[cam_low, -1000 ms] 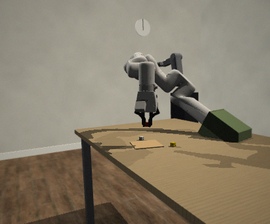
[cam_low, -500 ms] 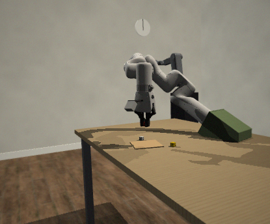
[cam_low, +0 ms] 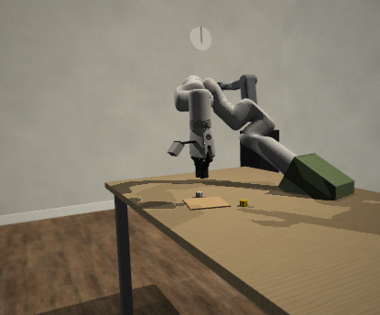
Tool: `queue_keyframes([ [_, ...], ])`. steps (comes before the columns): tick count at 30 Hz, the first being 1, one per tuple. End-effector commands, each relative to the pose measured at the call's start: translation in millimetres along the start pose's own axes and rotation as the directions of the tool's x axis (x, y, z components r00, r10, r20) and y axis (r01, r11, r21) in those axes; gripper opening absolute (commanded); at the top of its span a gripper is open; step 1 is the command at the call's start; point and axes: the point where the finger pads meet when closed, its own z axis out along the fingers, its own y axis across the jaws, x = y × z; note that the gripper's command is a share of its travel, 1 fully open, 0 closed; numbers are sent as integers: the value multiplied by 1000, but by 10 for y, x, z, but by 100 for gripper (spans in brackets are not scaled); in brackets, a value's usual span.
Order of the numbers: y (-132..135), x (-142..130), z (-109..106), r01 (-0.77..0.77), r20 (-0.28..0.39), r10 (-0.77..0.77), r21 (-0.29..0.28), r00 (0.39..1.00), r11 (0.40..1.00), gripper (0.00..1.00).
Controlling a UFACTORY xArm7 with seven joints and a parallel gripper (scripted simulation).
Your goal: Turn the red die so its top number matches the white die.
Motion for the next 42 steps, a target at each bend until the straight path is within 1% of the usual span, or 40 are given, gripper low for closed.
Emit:
queue_keyframes([
  [1, 26, 1, -15, -80, -7, 80, 5, 997, 997, 15],
  [6, 29, 0, -14, -84, -10, 84, 5, 996, 996, 15],
  [8, 32, -1, -12, -85, -34, 85, 4, 996, 996, 15],
  [10, 33, -7, -11, -86, -88, 85, 3, 992, 996, 15],
  [12, 33, -7, -11, -86, -88, 85, 3, 992, 996, 15],
  [15, 31, -27, -9, -86, -223, 84, 3, 971, 996, 15],
  [18, 26, -38, -11, -84, -279, 82, 5, 957, 996, 15],
  [20, 30, -45, -8, -86, -334, 82, 2, 939, 996, 15],
  [21, 30, -45, -7, -86, -336, 81, 2, 938, 996, 15],
  [22, 27, -53, -9, -85, -380, 80, 4, 922, 996, 15],
  [25, 29, -63, -6, -86, -444, 78, 2, 893, 996, 15],
  [26, 29, -65, -5, -86, -456, 77, 2, 887, 996, 15],
  [27, 27, -70, -6, -86, -486, 76, 3, 871, 996, 15],
  [29, 27, -70, -6, -86, -486, 76, 3, 871, 996, 15],
  [30, 24, -76, -8, -85, -514, 75, 5, 854, 996, 15],
  [31, 27, -84, -3, -86, -565, 72, 2, 822, 996, 15],
  [32, 27, -85, -3, -86, -571, 72, 2, 818, 996, 15],
  [33, 26, -89, -3, -86, -596, 70, 2, 800, 996, 15],
  [35, 23, -96, -6, -85, -624, 69, 4, 778, 996, 15],
  [37, 26, -103, -1, -86, -669, 65, 2, 740, 996, 15],
  [38, 26, -104, -1, -86, -674, 65, 2, 736, 996, 15],
  [39, 25, -111, -2, -86, -704, 63, 2, 707, 996, 15],
  [42, 25, -121, 0, -86, -753, 58, 2, 655, 996, 15],
])
